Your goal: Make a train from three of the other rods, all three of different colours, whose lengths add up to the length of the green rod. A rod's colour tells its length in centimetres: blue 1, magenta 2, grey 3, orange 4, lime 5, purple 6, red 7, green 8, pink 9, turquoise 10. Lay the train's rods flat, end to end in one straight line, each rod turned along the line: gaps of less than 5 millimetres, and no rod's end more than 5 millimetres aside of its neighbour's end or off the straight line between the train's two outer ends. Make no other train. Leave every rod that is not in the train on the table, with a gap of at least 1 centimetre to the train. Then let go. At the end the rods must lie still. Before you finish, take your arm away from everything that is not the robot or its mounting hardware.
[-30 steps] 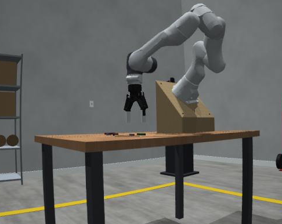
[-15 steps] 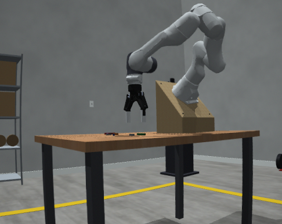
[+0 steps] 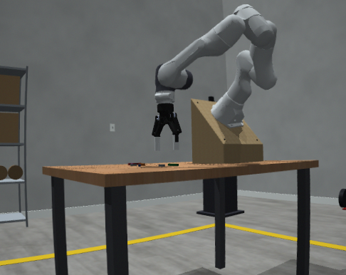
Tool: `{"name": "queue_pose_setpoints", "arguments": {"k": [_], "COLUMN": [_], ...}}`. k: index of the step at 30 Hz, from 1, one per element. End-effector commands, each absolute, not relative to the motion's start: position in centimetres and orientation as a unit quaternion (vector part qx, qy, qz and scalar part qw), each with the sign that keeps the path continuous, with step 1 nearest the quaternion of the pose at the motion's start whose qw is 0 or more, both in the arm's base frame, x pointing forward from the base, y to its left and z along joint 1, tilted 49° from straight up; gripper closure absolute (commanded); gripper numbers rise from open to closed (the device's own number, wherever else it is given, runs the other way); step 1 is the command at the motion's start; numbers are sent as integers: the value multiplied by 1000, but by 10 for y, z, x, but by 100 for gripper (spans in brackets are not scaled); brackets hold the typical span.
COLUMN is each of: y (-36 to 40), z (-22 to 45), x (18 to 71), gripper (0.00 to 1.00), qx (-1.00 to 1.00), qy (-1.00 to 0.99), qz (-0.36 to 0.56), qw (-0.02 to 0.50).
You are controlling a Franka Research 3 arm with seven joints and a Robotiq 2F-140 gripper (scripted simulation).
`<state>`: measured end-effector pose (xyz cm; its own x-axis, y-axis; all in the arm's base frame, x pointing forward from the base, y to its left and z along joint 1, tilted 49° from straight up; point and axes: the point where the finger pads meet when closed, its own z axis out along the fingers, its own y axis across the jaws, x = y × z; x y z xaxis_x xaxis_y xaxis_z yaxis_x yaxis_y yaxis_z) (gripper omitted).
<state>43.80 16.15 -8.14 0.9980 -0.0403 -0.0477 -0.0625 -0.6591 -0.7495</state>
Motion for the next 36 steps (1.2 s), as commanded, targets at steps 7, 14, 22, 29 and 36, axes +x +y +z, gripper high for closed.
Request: {"name": "queue_pose_setpoints", "arguments": {"k": [7, 14, 22, 29, 36], "y": [162, 162, 162, 161, 161], "z": [-81, -81, -81, -81, -81], "x": [439, 439, 439, 441, 442], "gripper": [0, 0, 0, 0, 0], "qx": [-911, -911, -911, -904, -896], "qy": [26, 26, 29, 115, 167], "qz": [11, 11, 12, 50, 74], "qw": [412, 412, 412, 409, 405]}}
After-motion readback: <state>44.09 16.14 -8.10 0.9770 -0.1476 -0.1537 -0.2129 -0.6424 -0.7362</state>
